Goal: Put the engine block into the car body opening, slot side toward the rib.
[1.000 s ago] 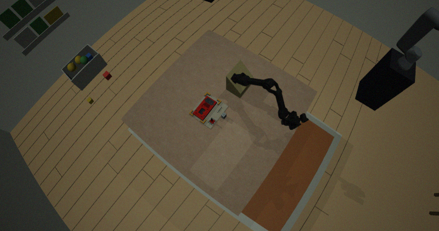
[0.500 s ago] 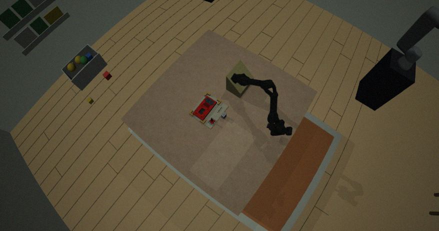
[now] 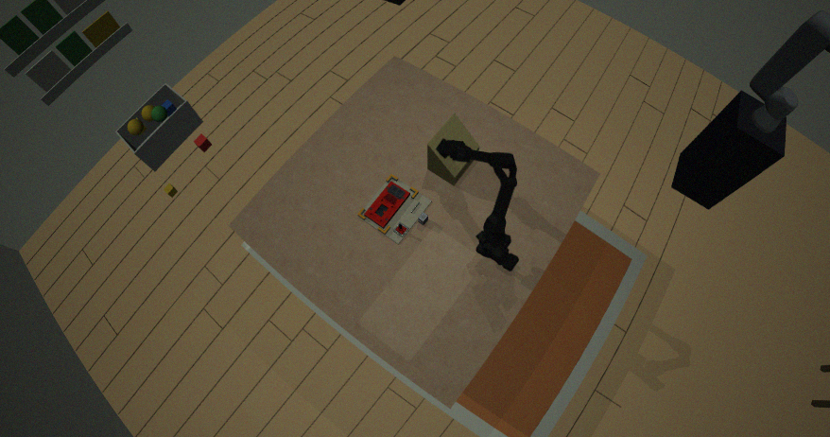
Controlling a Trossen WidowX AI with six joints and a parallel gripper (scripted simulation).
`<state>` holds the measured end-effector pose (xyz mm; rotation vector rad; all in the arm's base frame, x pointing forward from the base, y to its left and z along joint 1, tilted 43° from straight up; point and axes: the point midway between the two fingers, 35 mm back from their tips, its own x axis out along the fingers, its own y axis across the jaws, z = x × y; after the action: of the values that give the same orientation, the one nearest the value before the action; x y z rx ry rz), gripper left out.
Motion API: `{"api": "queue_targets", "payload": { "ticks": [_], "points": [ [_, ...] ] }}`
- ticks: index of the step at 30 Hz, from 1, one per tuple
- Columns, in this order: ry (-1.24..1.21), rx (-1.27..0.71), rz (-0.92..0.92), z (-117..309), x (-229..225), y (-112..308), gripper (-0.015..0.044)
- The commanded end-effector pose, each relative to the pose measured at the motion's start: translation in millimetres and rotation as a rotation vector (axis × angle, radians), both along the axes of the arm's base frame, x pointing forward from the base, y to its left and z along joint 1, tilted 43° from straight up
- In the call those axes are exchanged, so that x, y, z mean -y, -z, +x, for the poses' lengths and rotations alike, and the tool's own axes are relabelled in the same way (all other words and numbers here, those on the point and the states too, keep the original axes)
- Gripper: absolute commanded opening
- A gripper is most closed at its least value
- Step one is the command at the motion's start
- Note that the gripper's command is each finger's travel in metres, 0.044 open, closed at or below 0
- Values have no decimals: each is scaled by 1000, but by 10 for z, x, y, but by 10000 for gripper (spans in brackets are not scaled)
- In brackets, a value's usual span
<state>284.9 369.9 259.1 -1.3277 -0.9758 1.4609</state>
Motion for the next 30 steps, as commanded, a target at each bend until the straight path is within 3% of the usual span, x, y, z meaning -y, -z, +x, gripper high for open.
{"api": "queue_targets", "payload": {
  "ticks": [1, 15, 30],
  "points": [
    [70, -77, -53, 157, 207, 203, 440],
    [363, -417, -231, 564, 1247, 980, 440],
    [652, -825, -344, 475, 2348, 1647, 440]
  ]
}}
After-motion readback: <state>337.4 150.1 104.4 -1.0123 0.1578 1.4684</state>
